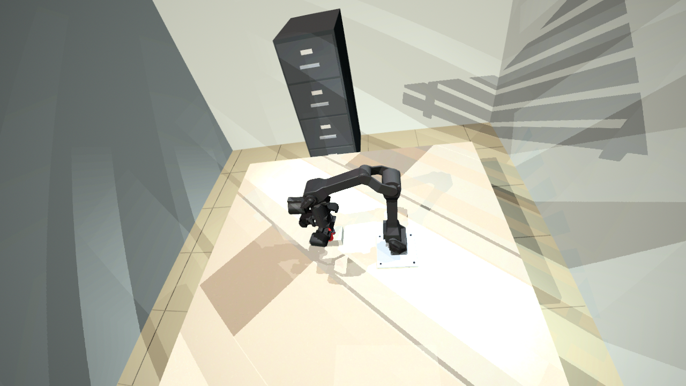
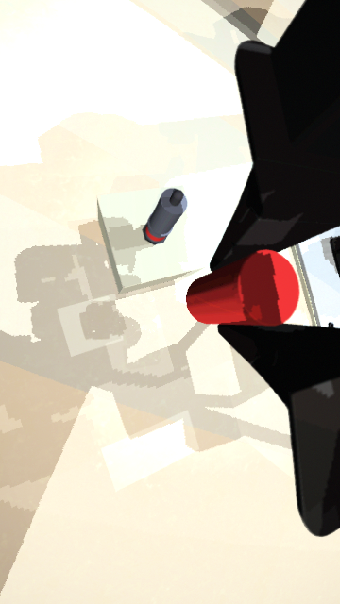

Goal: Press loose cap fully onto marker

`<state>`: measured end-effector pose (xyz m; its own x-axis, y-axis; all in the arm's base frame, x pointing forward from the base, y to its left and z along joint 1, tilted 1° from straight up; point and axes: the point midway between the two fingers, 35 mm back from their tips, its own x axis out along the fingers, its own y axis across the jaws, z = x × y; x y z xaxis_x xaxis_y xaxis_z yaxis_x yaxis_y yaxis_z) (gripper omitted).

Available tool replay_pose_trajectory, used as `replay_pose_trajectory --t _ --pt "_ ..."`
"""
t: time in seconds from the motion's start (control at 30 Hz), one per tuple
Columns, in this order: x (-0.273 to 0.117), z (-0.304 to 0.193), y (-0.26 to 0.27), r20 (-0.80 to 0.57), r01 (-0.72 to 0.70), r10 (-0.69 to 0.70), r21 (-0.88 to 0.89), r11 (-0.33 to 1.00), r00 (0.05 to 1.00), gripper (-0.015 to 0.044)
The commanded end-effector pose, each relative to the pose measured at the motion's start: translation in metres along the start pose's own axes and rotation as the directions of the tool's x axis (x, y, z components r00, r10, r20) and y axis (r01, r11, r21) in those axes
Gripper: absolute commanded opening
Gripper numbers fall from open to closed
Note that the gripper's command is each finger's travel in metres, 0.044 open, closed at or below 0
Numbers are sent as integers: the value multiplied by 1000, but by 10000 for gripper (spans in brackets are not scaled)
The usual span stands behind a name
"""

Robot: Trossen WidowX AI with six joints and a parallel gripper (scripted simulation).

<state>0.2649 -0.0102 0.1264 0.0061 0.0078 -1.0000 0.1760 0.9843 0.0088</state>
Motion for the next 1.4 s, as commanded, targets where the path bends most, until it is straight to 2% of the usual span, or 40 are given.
replay_pose_trajectory --t 0.0,0.6,1.37 --pt "-7 5 -13 4 4 -4 -4 1000 1000 0" --pt "-27 13 -59 4 8 -8 -4 1000 1000 0" --pt "-1 14 -59 4 8 -8 -4 1000 1000 0"
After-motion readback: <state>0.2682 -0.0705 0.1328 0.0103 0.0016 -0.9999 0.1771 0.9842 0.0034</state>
